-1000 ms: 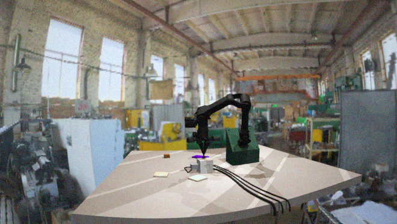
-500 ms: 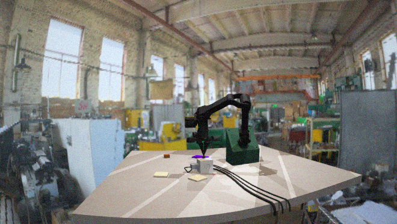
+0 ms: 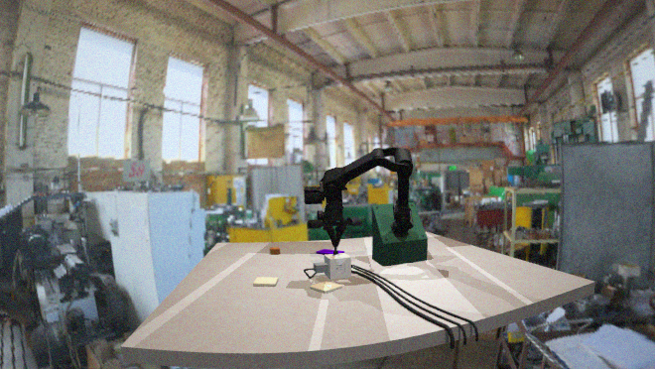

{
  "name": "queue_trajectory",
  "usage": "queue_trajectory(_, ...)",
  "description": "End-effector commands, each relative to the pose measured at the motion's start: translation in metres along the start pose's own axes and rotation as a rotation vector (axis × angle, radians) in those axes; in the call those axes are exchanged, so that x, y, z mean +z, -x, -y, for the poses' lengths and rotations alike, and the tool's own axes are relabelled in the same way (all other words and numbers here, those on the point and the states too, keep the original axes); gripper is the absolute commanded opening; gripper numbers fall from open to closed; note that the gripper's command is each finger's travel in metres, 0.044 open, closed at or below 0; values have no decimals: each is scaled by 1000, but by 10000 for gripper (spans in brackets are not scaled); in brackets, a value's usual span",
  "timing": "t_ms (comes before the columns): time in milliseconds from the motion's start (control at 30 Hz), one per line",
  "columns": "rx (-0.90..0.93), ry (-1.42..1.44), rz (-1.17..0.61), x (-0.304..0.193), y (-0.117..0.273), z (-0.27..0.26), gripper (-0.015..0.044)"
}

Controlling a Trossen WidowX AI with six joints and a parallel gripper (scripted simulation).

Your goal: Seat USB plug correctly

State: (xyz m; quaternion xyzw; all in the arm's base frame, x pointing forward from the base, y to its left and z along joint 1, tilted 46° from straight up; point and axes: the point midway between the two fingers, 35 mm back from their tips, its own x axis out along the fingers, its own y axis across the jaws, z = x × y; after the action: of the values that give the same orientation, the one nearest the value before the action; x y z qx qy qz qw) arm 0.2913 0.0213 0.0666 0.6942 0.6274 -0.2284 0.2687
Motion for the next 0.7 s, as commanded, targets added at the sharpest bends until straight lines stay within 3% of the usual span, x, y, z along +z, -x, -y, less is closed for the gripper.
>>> queue_trajectory(0,0,0,0,0,0,0,26)
queue_trajectory(100,0,0,0,0,0,0,95)
queue_trajectory(667,0,0,0,0,0,0,95)
